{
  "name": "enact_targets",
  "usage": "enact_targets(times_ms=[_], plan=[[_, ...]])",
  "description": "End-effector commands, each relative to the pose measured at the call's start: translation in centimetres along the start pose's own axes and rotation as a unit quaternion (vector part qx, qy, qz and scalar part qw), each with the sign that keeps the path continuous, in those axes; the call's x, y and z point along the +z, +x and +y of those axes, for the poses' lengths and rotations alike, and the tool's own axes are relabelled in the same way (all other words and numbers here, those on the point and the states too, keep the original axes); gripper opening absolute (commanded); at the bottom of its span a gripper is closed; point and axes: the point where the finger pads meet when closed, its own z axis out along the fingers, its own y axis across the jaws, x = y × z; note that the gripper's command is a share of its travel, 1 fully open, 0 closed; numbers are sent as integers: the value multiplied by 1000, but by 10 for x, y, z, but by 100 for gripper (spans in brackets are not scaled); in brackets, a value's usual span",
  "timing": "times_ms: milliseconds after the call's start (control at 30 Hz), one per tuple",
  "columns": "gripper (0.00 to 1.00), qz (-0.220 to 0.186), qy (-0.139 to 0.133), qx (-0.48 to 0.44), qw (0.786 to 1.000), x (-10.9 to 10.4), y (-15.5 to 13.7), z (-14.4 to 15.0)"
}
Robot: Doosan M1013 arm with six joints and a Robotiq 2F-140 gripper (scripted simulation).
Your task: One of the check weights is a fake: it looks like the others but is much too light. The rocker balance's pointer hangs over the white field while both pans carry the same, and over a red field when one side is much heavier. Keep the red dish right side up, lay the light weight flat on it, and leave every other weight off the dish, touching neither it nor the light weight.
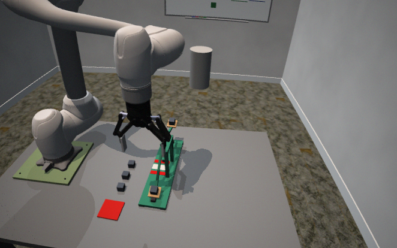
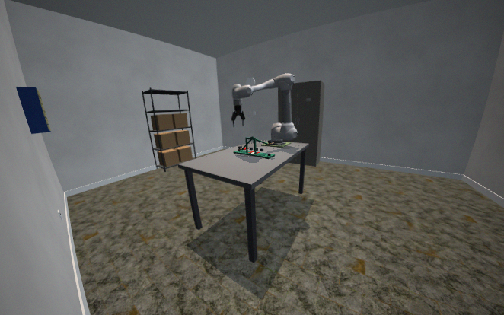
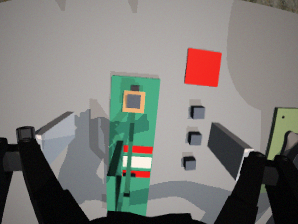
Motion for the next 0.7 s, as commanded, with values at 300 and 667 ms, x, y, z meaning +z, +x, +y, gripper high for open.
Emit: enact_targets(times_ms=[300,667], plan=[[100,0,0,0,1000,0,-45,96],[100,0,0,0,1000,0,-69,147]])
